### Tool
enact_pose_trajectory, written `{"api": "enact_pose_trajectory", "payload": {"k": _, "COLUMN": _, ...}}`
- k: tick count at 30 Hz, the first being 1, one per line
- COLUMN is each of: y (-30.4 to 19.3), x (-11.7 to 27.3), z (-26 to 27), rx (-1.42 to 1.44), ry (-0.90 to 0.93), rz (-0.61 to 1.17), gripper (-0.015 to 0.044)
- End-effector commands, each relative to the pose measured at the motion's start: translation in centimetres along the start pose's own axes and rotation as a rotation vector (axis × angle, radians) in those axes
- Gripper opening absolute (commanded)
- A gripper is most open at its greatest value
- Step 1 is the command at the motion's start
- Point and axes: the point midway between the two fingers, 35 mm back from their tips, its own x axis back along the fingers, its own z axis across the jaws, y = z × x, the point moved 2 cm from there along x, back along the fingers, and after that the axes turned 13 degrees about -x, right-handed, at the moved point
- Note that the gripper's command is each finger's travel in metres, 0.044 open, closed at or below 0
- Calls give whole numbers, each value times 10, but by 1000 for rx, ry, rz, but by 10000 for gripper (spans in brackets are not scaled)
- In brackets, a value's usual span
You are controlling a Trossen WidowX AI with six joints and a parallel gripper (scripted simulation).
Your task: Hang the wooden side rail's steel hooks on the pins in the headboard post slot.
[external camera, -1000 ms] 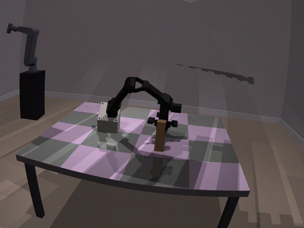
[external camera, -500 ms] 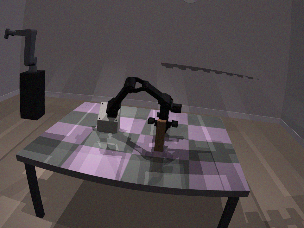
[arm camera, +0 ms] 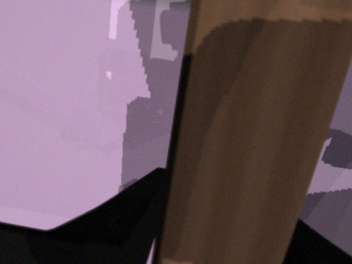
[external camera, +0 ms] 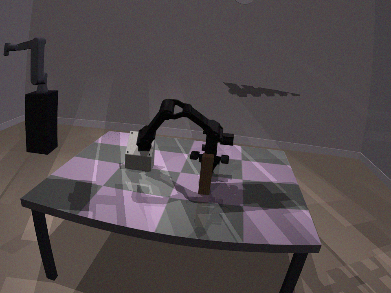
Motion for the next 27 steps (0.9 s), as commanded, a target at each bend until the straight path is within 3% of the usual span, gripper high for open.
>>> {"api": "enact_pose_trajectory", "payload": {"k": 1, "y": -2, "x": 2, "z": -2, "rx": -8, "ry": -10, "rz": -1, "gripper": 0}}
{"api": "enact_pose_trajectory", "payload": {"k": 27, "y": -5, "x": 3, "z": -3, "rx": -8, "ry": -10, "rz": -1, "gripper": 0}}
